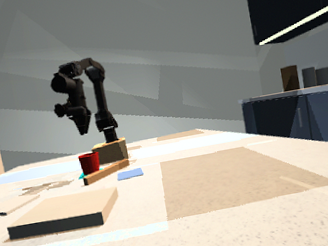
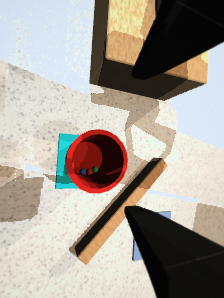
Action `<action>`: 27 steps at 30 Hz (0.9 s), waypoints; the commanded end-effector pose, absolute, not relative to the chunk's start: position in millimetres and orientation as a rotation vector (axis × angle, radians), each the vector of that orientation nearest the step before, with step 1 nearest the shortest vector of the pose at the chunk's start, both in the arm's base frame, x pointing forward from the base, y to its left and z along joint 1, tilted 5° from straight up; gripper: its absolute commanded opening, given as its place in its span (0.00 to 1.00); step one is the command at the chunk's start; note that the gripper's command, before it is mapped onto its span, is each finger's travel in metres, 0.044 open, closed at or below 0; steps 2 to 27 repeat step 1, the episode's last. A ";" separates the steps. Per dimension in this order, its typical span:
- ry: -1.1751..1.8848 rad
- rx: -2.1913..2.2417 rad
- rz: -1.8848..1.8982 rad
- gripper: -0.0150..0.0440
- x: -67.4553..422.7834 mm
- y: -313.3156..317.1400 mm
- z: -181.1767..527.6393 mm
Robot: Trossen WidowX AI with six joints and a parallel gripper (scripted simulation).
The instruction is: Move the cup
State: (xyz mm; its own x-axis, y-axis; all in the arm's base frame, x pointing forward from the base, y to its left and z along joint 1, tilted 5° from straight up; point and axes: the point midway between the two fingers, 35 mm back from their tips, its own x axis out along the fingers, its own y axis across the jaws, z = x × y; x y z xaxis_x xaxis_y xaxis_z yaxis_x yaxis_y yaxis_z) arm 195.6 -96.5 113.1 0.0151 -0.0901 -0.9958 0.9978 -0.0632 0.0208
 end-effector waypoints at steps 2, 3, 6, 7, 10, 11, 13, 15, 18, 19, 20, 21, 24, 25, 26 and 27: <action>1.100 1.197 -1.284 1.00 195.5 -96.5 112.5; 1.100 1.197 -1.284 1.00 195.5 -96.5 112.5; 1.100 1.197 -1.284 1.00 195.5 -96.5 112.5; 1.100 1.197 -1.284 1.00 195.5 -96.5 112.5; 1.100 1.197 -1.284 1.00 195.5 -96.5 112.5; 1.100 1.197 -1.284 1.00 195.5 -96.5 112.5; 1.100 1.197 -1.284 1.00 195.5 -96.5 112.5; 1.100 1.197 -1.284 1.00 195.5 -96.5 112.5; 1.100 1.197 -1.284 1.00 195.5 -96.5 112.5; 1.100 1.197 -1.284 1.00 195.5 -96.5 112.5; 1.100 1.197 -1.284 1.00 195.5 -96.5 112.5; 1.100 1.197 -1.284 1.00 195.5 -96.5 112.5; 1.100 1.197 -1.284 1.00 195.5 -96.5 112.5; 1.100 1.197 -1.284 1.00 195.5 -96.5 112.5; 1.100 1.197 -1.284 1.00 195.5 -96.5 112.5; 1.100 1.197 -1.284 1.00 195.5 -96.5 112.5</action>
